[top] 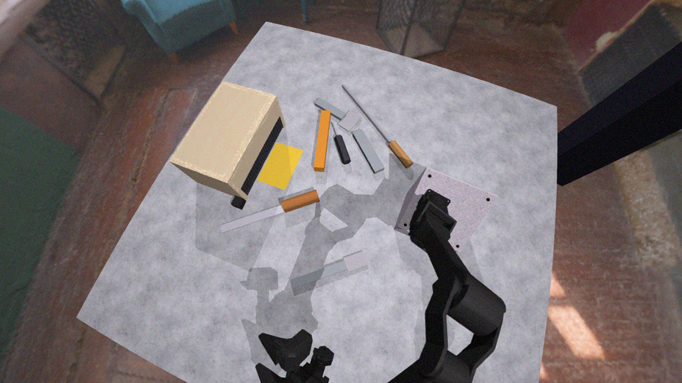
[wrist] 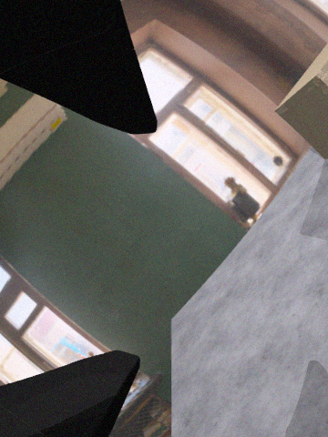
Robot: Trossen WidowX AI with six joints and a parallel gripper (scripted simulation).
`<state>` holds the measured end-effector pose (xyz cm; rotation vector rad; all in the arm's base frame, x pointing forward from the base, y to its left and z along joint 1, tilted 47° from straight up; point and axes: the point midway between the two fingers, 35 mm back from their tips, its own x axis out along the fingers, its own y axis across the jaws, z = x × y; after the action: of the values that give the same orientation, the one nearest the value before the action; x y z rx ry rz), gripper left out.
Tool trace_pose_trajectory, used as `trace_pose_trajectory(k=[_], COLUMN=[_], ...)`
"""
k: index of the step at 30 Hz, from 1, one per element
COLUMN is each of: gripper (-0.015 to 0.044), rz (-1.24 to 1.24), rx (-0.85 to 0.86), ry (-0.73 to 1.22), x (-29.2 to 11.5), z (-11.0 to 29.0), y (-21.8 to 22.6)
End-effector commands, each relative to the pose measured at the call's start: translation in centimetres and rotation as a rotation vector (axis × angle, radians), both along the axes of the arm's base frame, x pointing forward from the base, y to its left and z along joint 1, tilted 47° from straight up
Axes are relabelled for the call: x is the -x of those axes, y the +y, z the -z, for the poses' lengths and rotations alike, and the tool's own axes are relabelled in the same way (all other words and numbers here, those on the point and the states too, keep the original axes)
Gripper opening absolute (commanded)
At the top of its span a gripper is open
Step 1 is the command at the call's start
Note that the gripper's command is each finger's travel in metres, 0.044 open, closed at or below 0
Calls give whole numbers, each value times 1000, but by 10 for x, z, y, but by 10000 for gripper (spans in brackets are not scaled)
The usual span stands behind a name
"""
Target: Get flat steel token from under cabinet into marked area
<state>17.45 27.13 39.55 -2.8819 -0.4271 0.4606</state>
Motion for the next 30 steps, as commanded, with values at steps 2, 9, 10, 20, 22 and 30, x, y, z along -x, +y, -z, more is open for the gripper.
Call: trace_pose_trajectory(k=[2, 9, 10, 20, 22, 30], gripper=[347, 174, 147, 0, 0, 0], rz=[0, 0, 0, 0, 0, -6], rx=[0, 0, 0, 0, 0, -7], ry=[0, 0, 0, 0, 0, 0], x=[0, 0, 0, 1, 1, 2], z=[0, 0, 0, 10, 10, 6], y=[0, 0, 0, 11, 11, 9])
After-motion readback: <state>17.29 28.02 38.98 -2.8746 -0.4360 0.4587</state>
